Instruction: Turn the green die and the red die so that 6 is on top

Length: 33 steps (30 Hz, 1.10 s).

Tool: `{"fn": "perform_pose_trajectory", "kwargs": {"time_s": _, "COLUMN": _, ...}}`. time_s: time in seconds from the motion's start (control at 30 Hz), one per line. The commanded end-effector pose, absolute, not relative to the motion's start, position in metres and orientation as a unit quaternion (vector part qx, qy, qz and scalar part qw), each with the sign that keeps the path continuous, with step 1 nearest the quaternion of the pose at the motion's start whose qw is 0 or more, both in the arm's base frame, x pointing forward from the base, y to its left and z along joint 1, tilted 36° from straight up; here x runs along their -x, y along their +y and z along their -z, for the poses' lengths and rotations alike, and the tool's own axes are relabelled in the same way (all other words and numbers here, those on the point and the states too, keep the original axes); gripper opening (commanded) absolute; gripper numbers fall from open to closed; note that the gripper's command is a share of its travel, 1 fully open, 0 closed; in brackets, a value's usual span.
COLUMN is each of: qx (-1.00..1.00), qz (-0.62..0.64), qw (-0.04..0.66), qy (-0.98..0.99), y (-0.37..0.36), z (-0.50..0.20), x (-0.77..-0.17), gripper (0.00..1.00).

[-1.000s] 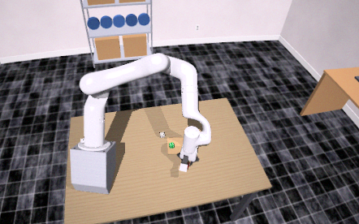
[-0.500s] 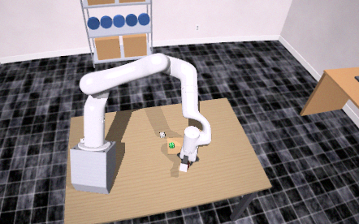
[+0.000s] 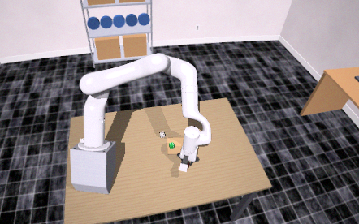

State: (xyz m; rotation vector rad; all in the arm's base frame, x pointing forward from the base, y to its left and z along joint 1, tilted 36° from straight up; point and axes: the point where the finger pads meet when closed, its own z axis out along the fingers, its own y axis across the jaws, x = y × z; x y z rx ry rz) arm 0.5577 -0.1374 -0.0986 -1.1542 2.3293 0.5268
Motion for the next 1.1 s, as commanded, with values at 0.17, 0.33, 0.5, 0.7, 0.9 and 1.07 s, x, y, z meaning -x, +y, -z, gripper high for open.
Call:
{"fn": "perform_pose_trajectory", "kwargs": {"time_s": 0.17, "qx": 0.422, "qz": -0.192, "qw": 0.243, "qy": 0.852, "y": -0.138, "z": 0.098, "x": -0.558, "gripper": 0.47}}
{"fn": "perform_pose_trajectory", "kwargs": {"time_s": 0.33, "qx": 0.422, "qz": -0.192, "qw": 0.243, "qy": 0.852, "y": -0.138, "z": 0.098, "x": -0.558, "gripper": 0.47}}
{"fn": "perform_pose_trajectory", "kwargs": {"time_s": 0.5, "qx": 0.422, "qz": -0.192, "qw": 0.243, "qy": 0.852, "y": -0.136, "z": 0.101, "x": -0.559, "gripper": 0.47}}
{"fn": "perform_pose_trajectory", "kwargs": {"time_s": 0.7, "qx": 0.422, "qz": -0.192, "qw": 0.243, "qy": 0.852, "y": -0.133, "z": 0.107, "x": -0.561, "gripper": 0.47}}
{"fn": "perform_pose_trajectory", "kwargs": {"time_s": 0.9, "qx": 0.422, "qz": -0.192, "qw": 0.243, "qy": 0.852, "y": -0.126, "z": 0.117, "x": -0.564, "gripper": 0.47}}
{"fn": "perform_pose_trajectory", "kwargs": {"time_s": 1.07, "qx": 0.422, "qz": -0.192, "qw": 0.243, "qy": 0.852, "y": -0.122, "z": 0.123, "x": -0.566, "gripper": 0.47}}
